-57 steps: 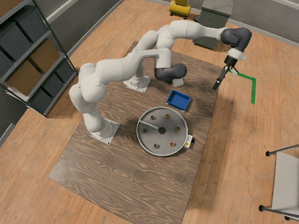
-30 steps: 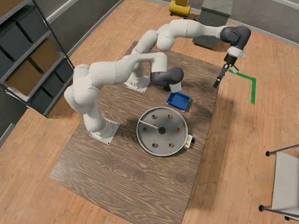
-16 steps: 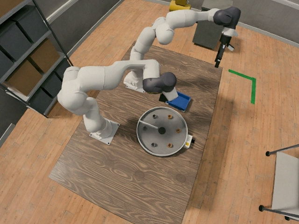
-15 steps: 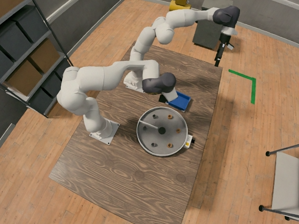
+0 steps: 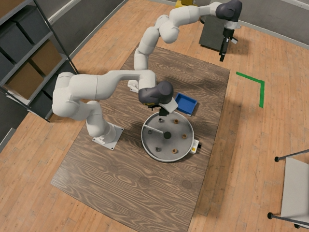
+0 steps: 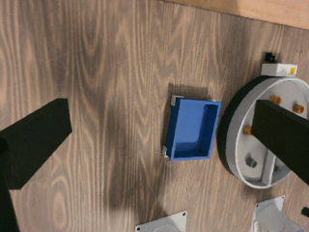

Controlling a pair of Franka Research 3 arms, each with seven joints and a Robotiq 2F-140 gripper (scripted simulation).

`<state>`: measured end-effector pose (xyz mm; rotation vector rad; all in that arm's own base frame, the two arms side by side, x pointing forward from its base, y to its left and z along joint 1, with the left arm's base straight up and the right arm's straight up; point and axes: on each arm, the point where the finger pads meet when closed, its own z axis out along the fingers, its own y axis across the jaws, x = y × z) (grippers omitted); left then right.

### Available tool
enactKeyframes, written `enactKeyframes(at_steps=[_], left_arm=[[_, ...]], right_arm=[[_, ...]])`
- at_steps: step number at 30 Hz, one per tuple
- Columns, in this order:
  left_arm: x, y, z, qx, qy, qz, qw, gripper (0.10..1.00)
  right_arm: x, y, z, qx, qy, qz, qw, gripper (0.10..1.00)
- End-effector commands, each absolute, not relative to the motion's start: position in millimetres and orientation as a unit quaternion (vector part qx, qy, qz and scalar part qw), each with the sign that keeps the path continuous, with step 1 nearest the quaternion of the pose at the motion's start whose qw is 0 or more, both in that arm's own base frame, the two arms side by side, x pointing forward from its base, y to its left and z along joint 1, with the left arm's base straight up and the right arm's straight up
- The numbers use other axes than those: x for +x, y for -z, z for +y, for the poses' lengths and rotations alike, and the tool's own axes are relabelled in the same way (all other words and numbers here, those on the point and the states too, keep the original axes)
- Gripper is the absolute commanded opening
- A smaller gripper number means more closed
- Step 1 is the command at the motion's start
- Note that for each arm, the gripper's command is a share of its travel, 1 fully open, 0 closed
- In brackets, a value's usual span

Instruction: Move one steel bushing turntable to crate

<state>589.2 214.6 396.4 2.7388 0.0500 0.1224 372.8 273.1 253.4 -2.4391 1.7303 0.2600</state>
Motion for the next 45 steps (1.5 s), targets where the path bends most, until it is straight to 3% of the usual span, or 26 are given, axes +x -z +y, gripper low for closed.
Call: enactKeyframes(at_steps=[1, 26, 45], left_arm=[[582, -397, 233, 0.981, -0.05, 0.015, 0.188, 1.0], [519, -398, 331, 0.984, -0.058, 0.076, 0.153, 1.0], [467, -400, 388, 0.983, -0.059, 0.116, 0.13, 1.0]], right_arm=[[370, -247, 248, -0.851, -0.065, 0.517, 0.065, 1.0], [337, -211, 134, -0.923, -0.001, 0.385, 0.001, 1.0], [336, -211, 132, -0.924, 0.0, 0.382, 0.0, 1.0]])
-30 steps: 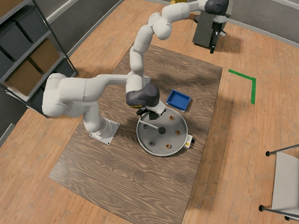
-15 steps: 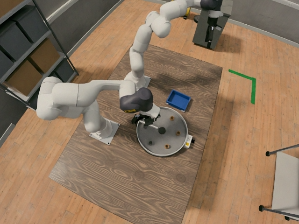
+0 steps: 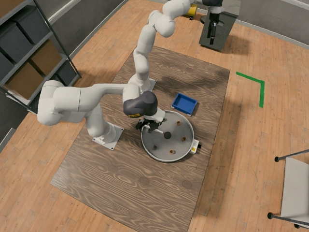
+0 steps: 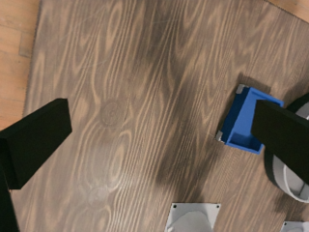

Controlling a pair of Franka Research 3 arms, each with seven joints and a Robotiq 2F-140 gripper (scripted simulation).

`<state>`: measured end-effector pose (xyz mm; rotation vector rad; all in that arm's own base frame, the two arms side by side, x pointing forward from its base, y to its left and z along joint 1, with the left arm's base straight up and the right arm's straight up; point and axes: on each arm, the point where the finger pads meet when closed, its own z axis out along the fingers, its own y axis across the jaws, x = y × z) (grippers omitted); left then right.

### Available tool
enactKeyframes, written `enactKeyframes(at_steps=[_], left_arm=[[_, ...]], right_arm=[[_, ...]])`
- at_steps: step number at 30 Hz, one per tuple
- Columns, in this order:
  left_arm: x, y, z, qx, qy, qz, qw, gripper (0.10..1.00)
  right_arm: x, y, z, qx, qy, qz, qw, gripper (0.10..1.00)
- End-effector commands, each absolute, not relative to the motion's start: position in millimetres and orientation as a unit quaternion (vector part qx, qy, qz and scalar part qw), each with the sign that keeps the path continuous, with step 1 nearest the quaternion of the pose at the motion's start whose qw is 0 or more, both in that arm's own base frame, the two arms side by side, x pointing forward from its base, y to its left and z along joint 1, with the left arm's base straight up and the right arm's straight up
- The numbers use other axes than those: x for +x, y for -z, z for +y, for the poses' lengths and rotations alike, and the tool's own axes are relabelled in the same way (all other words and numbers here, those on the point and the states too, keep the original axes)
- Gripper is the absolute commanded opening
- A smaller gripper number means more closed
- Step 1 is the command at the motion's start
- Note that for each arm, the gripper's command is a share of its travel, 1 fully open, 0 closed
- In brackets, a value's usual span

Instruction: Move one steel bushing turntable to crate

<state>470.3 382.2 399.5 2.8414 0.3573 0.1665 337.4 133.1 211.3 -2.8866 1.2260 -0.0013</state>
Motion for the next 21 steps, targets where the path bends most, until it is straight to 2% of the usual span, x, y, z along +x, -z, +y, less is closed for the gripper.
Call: enactKeyframes(at_steps=[1, 21], left_arm=[[457, -400, 397, 0.983, -0.059, 0.123, 0.126, 1.0], [388, -402, 453, 0.979, -0.057, 0.17, 0.099, 1.0]], right_arm=[[336, -211, 132, -0.924, 0.0, 0.382, 0.0, 1.0], [336, -211, 132, -0.924, 0.0, 0.382, 0.0, 1.0]])
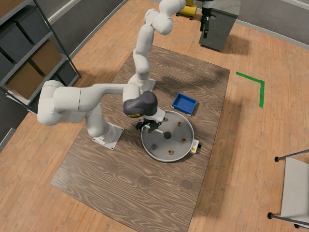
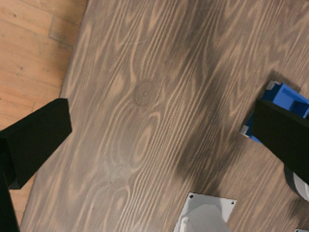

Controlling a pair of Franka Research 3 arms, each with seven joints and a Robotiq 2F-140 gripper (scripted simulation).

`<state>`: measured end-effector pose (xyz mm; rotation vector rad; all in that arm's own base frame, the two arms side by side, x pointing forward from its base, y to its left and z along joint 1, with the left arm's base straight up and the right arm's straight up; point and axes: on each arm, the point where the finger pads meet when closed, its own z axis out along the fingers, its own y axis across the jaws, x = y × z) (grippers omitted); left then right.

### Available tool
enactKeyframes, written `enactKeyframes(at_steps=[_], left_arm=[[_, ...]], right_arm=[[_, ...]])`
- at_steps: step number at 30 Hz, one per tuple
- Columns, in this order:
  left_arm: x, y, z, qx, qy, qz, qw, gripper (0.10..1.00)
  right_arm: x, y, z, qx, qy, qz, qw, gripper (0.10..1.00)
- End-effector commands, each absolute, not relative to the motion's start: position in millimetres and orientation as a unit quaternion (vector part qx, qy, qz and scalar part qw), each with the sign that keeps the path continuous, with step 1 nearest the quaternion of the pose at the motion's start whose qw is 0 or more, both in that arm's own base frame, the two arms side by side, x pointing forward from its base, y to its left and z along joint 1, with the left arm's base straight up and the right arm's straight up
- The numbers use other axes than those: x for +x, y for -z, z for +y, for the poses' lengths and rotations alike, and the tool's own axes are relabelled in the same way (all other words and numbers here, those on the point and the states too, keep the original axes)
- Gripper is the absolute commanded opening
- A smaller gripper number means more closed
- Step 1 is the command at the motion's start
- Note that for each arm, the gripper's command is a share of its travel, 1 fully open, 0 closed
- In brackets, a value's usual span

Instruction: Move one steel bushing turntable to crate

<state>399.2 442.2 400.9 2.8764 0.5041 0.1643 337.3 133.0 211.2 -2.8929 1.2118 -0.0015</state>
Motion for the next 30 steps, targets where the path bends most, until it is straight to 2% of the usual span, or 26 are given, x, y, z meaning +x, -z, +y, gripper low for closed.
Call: enactKeyframes(at_steps=[1, 30], left_arm=[[384, -402, 455, 0.979, -0.057, 0.172, 0.098, 1.0], [275, -405, 513, 0.969, -0.046, 0.236, 0.062, 1.0]], right_arm=[[336, -211, 132, -0.924, 0.0, 0.382, 0.0, 1.0], [336, -211, 132, -0.924, 0.0, 0.382, 0.0, 1.0]])
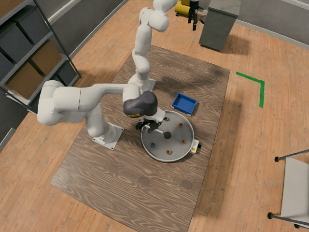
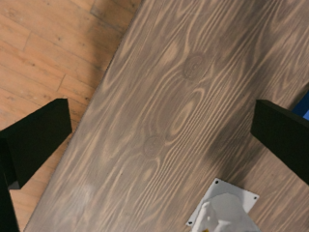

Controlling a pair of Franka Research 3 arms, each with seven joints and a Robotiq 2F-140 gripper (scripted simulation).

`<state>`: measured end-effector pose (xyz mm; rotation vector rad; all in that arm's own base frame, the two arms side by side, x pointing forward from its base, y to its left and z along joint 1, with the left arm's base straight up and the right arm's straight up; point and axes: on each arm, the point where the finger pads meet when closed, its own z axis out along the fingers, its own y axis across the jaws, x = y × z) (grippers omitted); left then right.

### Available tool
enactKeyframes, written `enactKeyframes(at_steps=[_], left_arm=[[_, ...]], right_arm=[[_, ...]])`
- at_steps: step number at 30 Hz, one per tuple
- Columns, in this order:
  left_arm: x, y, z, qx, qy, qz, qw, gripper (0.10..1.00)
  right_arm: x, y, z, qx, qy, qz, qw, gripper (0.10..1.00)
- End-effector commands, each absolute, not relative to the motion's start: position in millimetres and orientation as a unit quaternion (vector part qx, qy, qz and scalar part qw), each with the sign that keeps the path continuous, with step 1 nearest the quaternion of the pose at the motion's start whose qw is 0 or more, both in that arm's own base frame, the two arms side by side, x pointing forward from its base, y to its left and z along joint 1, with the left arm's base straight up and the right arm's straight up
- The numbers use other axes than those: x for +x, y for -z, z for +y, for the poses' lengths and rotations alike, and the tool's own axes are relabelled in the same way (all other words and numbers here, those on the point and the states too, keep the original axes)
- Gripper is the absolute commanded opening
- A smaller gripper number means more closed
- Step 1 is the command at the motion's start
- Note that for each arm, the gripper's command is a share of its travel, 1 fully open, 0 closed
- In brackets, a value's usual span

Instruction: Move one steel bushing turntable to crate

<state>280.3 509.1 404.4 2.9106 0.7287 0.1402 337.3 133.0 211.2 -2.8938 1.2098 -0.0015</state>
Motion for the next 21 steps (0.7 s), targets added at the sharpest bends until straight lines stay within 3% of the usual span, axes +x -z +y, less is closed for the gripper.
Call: enactKeyframes(at_steps=[1, 21], left_arm=[[263, -405, 518, 0.967, -0.045, 0.243, 0.059, 1.0], [178, -408, 543, 0.957, -0.032, 0.288, 0.036, 1.0]], right_arm=[[336, -211, 132, -0.924, 0.0, 0.382, 0.0, 1.0], [336, -211, 132, -0.924, 0.0, 0.382, 0.0, 1.0]])
